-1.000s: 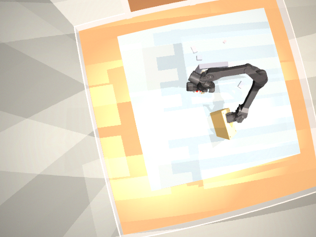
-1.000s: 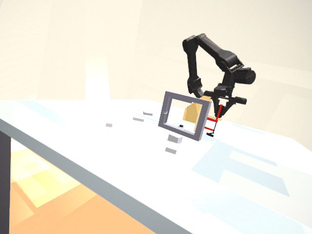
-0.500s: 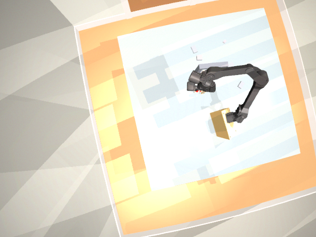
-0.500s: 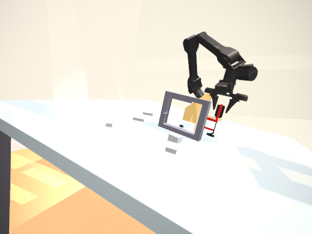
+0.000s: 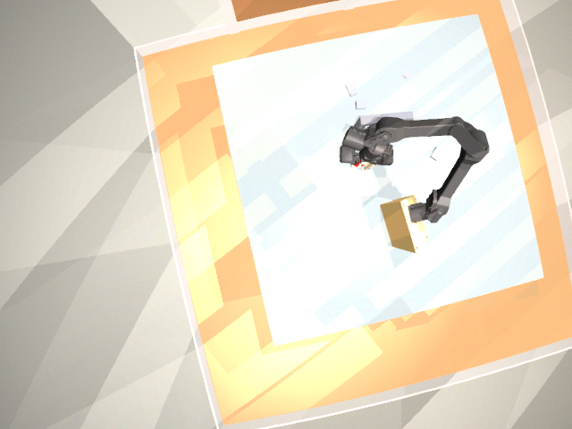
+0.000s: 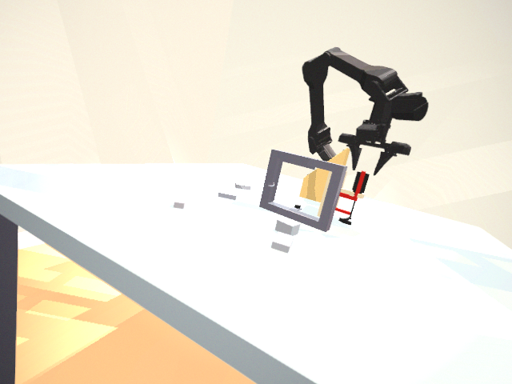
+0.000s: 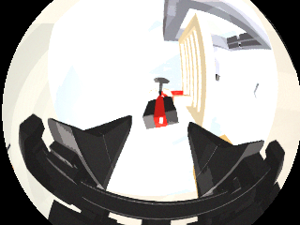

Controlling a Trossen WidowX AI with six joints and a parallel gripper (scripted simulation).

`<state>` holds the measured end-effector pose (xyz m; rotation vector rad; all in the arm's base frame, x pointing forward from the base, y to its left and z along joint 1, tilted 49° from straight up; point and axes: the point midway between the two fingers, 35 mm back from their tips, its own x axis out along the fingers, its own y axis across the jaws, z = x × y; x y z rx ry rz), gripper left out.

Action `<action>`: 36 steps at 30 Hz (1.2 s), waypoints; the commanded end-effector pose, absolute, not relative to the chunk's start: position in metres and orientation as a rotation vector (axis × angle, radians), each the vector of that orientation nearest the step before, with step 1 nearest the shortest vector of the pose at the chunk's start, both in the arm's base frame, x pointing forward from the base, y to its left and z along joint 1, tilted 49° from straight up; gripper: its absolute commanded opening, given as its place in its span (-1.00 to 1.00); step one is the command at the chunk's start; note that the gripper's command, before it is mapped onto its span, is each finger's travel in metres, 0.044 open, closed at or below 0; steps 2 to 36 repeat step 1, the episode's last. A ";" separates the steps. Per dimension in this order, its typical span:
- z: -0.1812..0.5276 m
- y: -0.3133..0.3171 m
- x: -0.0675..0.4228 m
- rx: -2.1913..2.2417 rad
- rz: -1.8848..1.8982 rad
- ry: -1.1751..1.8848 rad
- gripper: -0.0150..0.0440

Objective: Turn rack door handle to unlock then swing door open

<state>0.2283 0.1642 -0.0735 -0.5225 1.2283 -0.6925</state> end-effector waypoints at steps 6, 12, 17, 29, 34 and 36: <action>-0.066 0.173 0.228 -0.509 -0.688 1.226 0.48; -0.066 0.173 0.228 -0.509 -0.688 1.226 0.48; -0.066 0.173 0.228 -0.509 -0.688 1.226 0.48; -0.066 0.173 0.228 -0.509 -0.688 1.226 0.48; -0.066 0.173 0.228 -0.509 -0.688 1.226 0.48; -0.066 0.173 0.228 -0.509 -0.688 1.226 0.48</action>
